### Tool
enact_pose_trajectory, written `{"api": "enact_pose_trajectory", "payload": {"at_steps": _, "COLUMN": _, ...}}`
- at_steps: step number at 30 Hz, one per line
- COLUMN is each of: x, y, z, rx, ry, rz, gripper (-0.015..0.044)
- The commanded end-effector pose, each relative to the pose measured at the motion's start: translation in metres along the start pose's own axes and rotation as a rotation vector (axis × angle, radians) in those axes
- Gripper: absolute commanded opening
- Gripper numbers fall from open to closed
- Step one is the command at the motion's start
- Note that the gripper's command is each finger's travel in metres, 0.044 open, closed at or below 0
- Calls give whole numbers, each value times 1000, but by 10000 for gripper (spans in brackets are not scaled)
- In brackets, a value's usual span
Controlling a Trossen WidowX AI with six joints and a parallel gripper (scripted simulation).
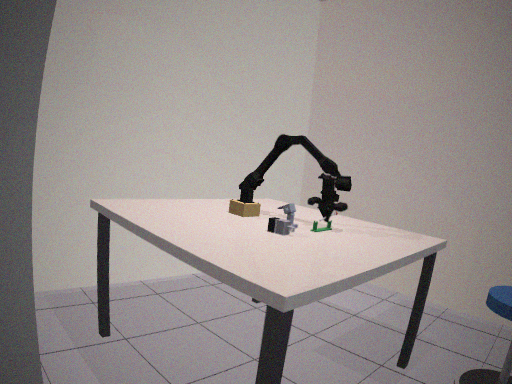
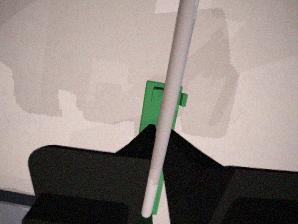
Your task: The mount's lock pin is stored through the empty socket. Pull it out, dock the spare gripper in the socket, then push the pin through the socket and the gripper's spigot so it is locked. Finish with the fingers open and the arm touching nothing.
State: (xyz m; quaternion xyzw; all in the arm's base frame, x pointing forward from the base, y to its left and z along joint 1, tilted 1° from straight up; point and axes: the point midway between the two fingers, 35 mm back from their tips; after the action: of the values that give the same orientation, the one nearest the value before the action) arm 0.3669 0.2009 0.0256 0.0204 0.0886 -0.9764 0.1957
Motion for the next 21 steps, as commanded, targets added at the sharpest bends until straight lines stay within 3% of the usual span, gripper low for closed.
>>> {"api": "enact_pose_trajectory", "payload": {"at_steps": 1, "x": 0, "y": -1, "z": 8, "rx": 0, "ry": 1, "rz": 0, "gripper": 0}}
{"api": "enact_pose_trajectory", "payload": {"at_steps": 21, "x": 4, "y": 32, "z": 23, "rx": 3, "ry": -1, "rz": -6, "gripper": 0}}
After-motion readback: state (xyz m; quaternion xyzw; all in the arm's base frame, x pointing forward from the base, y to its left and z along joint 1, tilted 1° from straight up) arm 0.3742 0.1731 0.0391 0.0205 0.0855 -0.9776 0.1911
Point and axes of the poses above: the point midway between the two fingers, 35 mm back from their tips, its own z axis back along the fingers, its own x axis across the jaws, y = z × x, and after that the axes turned 11 degrees about z, right-handed
